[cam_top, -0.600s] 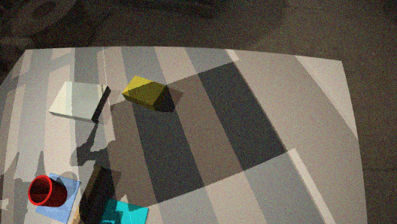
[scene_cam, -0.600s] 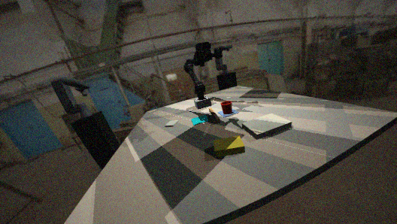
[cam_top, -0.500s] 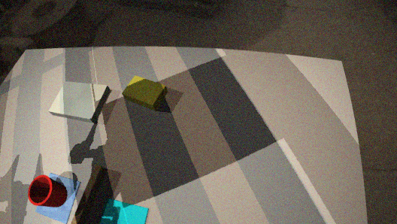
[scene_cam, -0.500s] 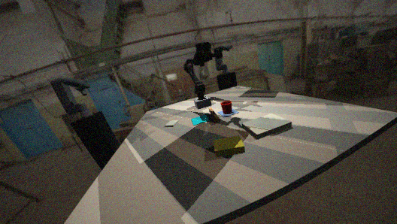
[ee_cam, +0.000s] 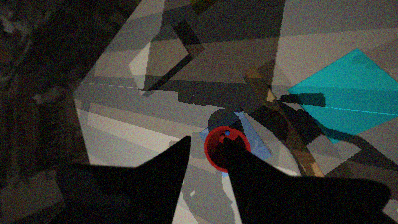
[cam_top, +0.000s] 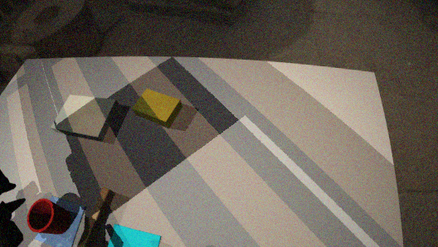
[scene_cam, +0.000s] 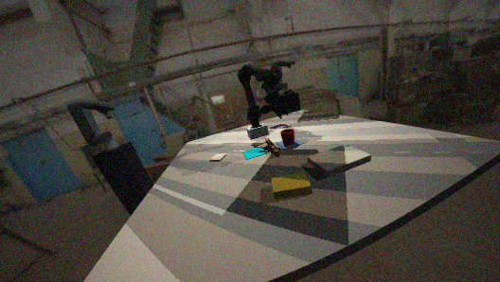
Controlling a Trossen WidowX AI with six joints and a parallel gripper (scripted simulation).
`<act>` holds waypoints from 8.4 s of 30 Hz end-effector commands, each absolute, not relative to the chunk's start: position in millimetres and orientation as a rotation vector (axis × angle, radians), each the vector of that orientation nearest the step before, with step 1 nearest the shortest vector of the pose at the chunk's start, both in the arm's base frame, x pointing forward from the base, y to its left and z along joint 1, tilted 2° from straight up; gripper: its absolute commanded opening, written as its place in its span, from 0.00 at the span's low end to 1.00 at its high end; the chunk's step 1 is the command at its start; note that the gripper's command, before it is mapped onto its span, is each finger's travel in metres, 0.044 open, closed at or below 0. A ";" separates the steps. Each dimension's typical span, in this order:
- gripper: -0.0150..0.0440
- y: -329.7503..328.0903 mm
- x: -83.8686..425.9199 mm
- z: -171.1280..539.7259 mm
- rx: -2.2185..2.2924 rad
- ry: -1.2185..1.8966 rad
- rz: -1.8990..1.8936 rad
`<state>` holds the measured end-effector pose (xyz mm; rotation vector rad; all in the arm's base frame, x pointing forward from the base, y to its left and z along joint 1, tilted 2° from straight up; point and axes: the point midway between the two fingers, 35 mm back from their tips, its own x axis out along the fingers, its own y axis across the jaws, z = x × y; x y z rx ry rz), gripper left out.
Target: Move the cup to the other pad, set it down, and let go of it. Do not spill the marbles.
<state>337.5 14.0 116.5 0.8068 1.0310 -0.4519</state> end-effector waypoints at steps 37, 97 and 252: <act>0.50 23.6 300.7 23.2 0.983 1.367 -0.961; 0.25 19.5 297.6 54.9 0.983 1.367 -0.961; 0.25 -166.6 235.5 5.9 0.975 1.359 -0.972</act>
